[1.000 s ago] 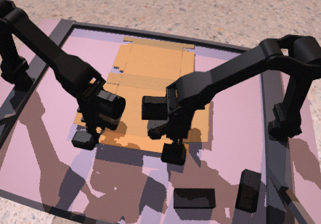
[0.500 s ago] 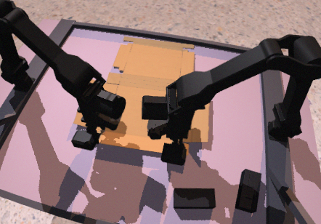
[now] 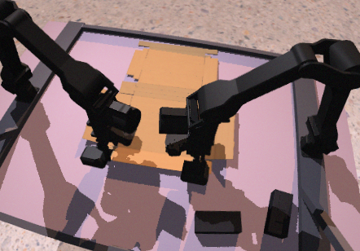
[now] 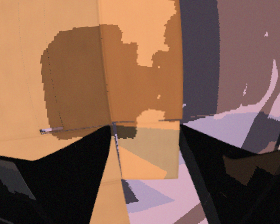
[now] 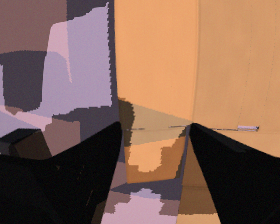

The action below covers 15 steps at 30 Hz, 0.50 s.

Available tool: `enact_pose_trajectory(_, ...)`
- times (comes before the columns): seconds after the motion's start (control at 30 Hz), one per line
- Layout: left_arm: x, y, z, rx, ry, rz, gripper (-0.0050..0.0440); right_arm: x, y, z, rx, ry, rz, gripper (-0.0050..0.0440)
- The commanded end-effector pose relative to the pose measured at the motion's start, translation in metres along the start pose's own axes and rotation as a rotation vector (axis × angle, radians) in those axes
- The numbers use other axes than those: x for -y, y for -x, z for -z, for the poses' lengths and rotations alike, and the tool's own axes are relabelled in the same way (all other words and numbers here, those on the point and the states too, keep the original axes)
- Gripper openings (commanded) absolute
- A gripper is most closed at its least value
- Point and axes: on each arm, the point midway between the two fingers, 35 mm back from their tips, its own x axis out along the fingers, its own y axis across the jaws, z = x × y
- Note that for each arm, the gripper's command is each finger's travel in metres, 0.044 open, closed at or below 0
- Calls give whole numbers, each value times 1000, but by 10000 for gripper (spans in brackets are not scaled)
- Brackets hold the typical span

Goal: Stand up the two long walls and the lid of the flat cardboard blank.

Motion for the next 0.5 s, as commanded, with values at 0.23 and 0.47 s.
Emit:
enact_pose_trajectory(0.23,-10,-16,-2,-8,6,96,248,13,-18,2,-36,-23,-91,247)
enact_pose_trajectory(0.47,-11,-15,-2,-6,6,110,248,14,-18,2,-36,-24,-106,247)
